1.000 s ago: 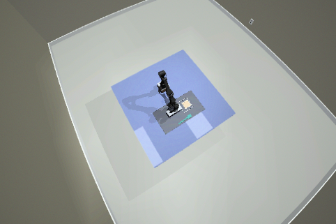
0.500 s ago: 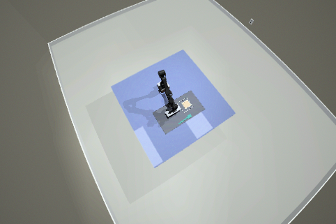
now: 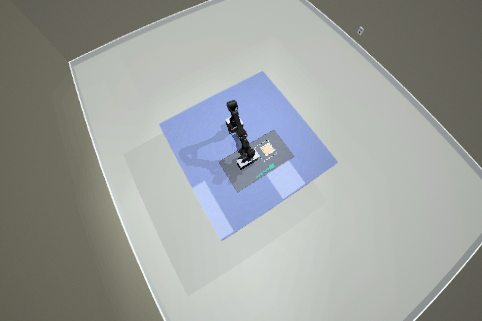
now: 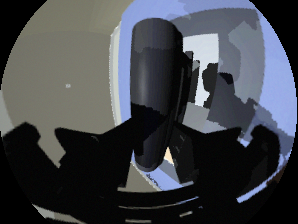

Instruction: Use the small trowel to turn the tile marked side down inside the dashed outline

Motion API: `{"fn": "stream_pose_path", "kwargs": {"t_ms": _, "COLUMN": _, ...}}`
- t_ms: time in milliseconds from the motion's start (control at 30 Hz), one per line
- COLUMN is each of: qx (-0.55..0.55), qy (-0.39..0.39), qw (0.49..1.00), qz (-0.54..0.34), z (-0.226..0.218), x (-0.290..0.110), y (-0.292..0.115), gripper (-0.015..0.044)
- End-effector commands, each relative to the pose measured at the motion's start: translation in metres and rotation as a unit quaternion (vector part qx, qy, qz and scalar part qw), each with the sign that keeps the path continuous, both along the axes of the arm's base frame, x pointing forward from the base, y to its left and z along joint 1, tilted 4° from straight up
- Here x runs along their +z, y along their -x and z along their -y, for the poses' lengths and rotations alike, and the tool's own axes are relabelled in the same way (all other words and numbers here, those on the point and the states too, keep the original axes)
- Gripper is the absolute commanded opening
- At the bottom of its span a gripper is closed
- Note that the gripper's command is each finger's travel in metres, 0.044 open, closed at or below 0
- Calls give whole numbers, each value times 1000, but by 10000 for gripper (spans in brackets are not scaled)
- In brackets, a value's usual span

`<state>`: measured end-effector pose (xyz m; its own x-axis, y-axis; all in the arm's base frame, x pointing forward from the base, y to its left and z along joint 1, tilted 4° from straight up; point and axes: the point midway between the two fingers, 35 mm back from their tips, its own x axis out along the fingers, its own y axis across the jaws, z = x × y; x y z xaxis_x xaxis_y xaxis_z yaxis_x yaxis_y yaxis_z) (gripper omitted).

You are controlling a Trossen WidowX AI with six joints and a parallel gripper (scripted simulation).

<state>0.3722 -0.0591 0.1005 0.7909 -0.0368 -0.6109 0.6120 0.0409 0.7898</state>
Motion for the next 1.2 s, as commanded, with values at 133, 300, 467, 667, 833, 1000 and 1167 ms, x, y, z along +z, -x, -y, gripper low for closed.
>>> {"fn": "stream_pose_path", "kwargs": {"t_ms": 133, "qx": 4, "qy": 2, "qw": 1000, "qz": 7, "z": -1, "x": 5, "y": -1, "gripper": 0}}
{"fn": "stream_pose_path", "kwargs": {"t_ms": 300, "qx": 4, "qy": 2, "qw": 1000, "qz": 7, "z": -1, "x": 5, "y": -1, "gripper": 0}}
{"fn": "stream_pose_path", "kwargs": {"t_ms": 467, "qx": 4, "qy": 2, "qw": 1000, "qz": 7, "z": -1, "x": 5, "y": -1, "gripper": 0}}
{"fn": "stream_pose_path", "kwargs": {"t_ms": 667, "qx": 6, "qy": 2, "qw": 1000, "qz": 6, "z": -4, "x": 5, "y": -3, "gripper": 0}}
{"fn": "stream_pose_path", "kwargs": {"t_ms": 833, "qx": 17, "qy": 1, "qw": 1000, "qz": 2, "z": -24, "x": 4, "y": -13, "gripper": 0}}
{"fn": "stream_pose_path", "kwargs": {"t_ms": 1000, "qx": 41, "qy": 7, "qw": 999, "qz": -15, "z": -50, "x": -3, "y": -21, "gripper": 0}}
{"fn": "stream_pose_path", "kwargs": {"t_ms": 1167, "qx": 46, "qy": 7, "qw": 999, "qz": -27, "z": -71, "x": -8, "y": -28, "gripper": 0}}
